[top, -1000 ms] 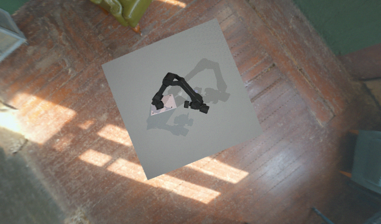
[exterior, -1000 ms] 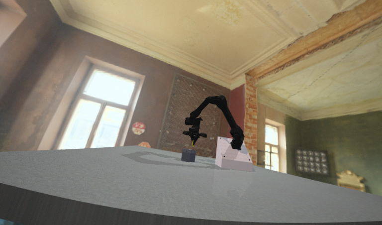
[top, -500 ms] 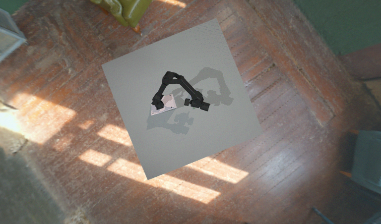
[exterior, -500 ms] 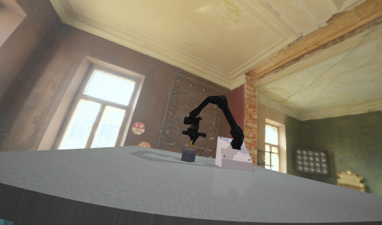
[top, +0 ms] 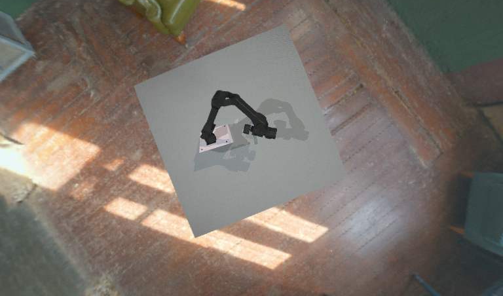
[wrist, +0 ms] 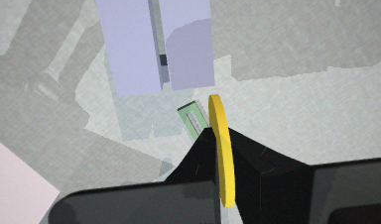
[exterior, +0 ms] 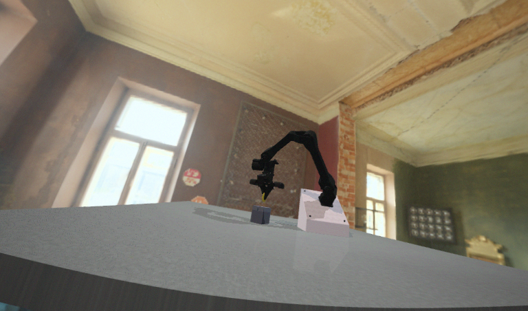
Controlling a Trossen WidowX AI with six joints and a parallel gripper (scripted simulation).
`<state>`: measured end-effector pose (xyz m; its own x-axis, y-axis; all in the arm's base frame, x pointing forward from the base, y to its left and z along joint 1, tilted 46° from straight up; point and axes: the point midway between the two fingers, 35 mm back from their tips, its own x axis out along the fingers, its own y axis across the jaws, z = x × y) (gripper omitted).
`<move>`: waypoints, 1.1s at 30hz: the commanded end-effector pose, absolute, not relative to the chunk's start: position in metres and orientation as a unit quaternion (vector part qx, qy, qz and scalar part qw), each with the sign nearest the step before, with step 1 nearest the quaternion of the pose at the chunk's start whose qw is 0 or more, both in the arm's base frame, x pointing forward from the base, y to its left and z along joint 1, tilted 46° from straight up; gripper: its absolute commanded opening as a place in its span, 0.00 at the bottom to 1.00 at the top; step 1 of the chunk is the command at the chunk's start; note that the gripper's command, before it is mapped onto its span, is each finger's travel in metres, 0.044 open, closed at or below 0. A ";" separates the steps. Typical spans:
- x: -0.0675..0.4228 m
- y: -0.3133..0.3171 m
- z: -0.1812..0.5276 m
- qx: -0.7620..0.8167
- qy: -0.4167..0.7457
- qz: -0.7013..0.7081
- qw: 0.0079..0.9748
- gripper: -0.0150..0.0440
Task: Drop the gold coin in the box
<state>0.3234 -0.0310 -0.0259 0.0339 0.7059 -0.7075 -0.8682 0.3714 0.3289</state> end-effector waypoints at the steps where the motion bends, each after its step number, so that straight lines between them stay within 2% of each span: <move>1: 0.325 -0.022 -0.019 -0.092 0.423 0.554 0.711 0.25; 20: 0.331 0.012 0.015 -0.090 0.420 0.556 0.711 0.25; 33: 0.332 0.008 0.012 -0.094 0.419 0.555 0.713 0.25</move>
<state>0.3320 0.0085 0.0128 0.0335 0.7128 -0.7006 -0.8687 0.3674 0.3323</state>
